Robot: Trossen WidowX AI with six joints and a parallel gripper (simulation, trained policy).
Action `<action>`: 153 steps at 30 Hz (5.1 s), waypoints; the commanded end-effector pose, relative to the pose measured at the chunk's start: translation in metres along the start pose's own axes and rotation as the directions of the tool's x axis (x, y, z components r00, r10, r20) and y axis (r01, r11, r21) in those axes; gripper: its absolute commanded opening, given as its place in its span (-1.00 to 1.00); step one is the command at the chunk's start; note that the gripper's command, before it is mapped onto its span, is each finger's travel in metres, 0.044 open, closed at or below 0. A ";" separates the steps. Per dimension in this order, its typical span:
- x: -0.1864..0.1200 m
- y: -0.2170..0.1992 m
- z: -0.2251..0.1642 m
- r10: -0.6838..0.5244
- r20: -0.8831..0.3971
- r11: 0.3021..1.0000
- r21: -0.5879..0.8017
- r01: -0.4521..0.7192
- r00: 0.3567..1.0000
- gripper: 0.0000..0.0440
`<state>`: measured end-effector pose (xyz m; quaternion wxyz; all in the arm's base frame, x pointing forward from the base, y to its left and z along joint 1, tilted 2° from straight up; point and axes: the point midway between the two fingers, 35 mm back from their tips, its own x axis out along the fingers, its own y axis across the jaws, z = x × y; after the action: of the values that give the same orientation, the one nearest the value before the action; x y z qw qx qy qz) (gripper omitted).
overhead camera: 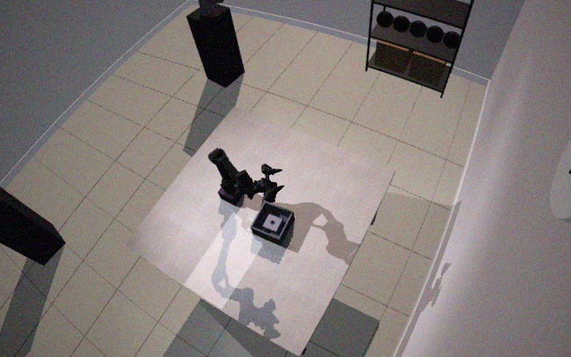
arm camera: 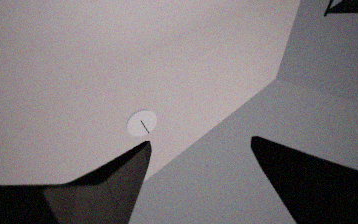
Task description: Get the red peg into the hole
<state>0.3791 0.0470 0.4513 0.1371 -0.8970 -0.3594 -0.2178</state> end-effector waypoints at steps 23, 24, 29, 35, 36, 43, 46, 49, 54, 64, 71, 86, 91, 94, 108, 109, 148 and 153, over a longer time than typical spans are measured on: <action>-0.003 0.035 0.055 0.220 0.176 0.702 0.655 -0.281 0.960 1.00; -0.003 0.036 0.058 0.229 0.186 0.677 0.675 -0.293 0.956 1.00; -0.007 0.041 0.072 0.268 0.238 0.540 0.765 -0.350 0.934 1.00; -0.012 0.045 0.090 0.310 0.305 0.356 0.841 -0.407 0.901 1.00; -0.013 0.046 0.093 0.316 0.317 0.323 0.850 -0.415 0.894 1.00; -0.021 0.048 0.114 0.353 0.401 0.088 0.885 -0.457 0.845 1.00; -0.025 0.049 0.123 0.366 0.438 -0.014 0.885 -0.465 0.821 1.00; -0.029 0.048 0.133 0.376 0.475 -0.117 0.876 -0.468 0.796 1.00; -0.037 0.046 0.148 0.389 0.537 -0.283 0.843 -0.457 0.749 1.00; -0.056 0.037 0.176 0.394 0.659 -0.583 0.718 -0.379 0.641 1.00; -0.071 0.027 0.195 0.383 0.738 -0.751 0.599 -0.278 0.555 1.00; -0.107 -0.004 0.226 0.324 0.879 -0.943 0.329 0.048 0.349 1.00; -0.119 -0.017 0.234 0.296 0.915 -0.950 0.254 0.179 0.274 1.00; -0.127 -0.026 0.238 0.278 0.933 -0.941 0.217 0.260 0.228 1.00; -0.165 -0.070 0.251 0.187 0.982 -0.770 0.149 0.620 -0.003 1.00; -0.168 -0.074 0.251 0.180 0.983 -0.751 0.151 0.643 -0.021 1.00; -0.278 -0.195 0.288 0.090 0.770 -0.080 0.637 0.766 -0.631 1.00; -0.285 -0.197 0.305 0.098 0.765 -0.079 0.643 0.762 -0.636 1.00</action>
<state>0.1466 0.1417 0.0746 -0.6386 -0.1839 -0.6883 0.2909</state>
